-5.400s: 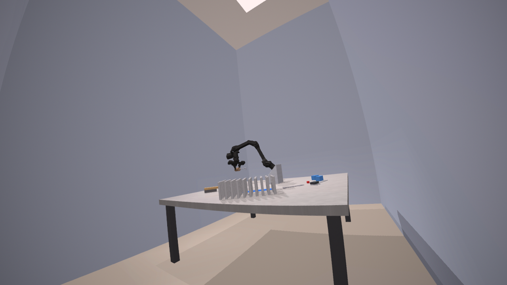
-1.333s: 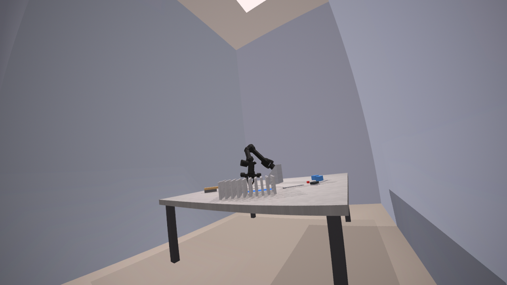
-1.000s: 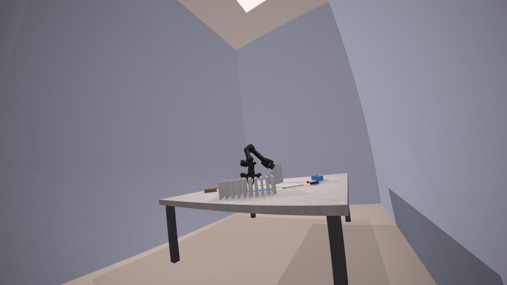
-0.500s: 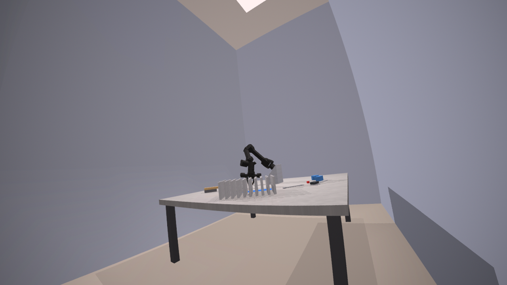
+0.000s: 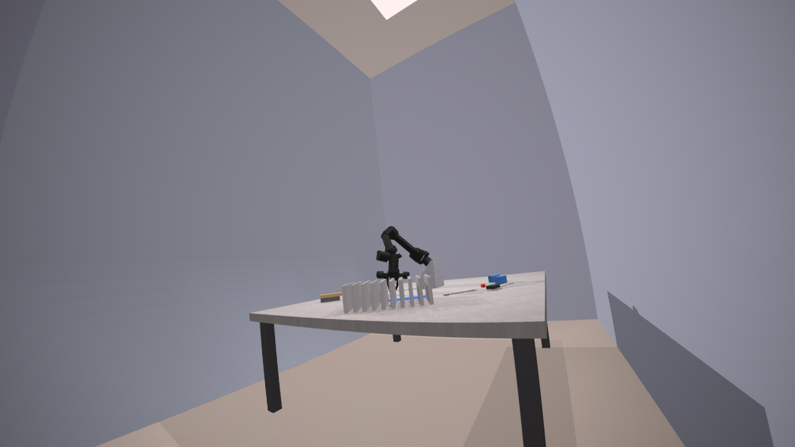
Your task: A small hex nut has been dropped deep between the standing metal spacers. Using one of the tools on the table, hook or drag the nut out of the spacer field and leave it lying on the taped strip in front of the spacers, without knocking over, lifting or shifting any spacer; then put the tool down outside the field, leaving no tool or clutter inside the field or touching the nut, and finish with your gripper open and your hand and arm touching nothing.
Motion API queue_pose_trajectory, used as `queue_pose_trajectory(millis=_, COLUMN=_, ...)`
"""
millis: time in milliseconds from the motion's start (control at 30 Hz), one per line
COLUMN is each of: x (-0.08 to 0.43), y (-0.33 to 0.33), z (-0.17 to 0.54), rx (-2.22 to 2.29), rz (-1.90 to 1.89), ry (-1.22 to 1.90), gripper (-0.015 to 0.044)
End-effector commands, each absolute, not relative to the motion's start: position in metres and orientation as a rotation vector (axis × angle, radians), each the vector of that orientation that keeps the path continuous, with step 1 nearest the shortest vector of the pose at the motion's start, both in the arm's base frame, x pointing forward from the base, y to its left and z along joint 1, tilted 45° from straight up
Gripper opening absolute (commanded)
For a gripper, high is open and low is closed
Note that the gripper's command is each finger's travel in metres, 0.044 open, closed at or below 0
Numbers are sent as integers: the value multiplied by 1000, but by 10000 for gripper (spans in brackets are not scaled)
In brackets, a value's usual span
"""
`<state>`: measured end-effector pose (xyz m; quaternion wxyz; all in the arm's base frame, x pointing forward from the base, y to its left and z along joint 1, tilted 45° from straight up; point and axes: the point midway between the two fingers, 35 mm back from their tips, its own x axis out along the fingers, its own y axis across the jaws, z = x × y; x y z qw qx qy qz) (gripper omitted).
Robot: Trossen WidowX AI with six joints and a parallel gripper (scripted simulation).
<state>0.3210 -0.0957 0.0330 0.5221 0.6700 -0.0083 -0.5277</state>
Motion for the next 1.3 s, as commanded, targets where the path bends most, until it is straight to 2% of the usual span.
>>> queue_pose_trajectory(millis=0, x=325, y=-94, z=32, rx=1607, rz=-1263, ry=-23, gripper=0)
queue_pose_trajectory(millis=1267, x=344, y=-84, z=24, rx=1609, rz=-1262, ry=-23, gripper=0)
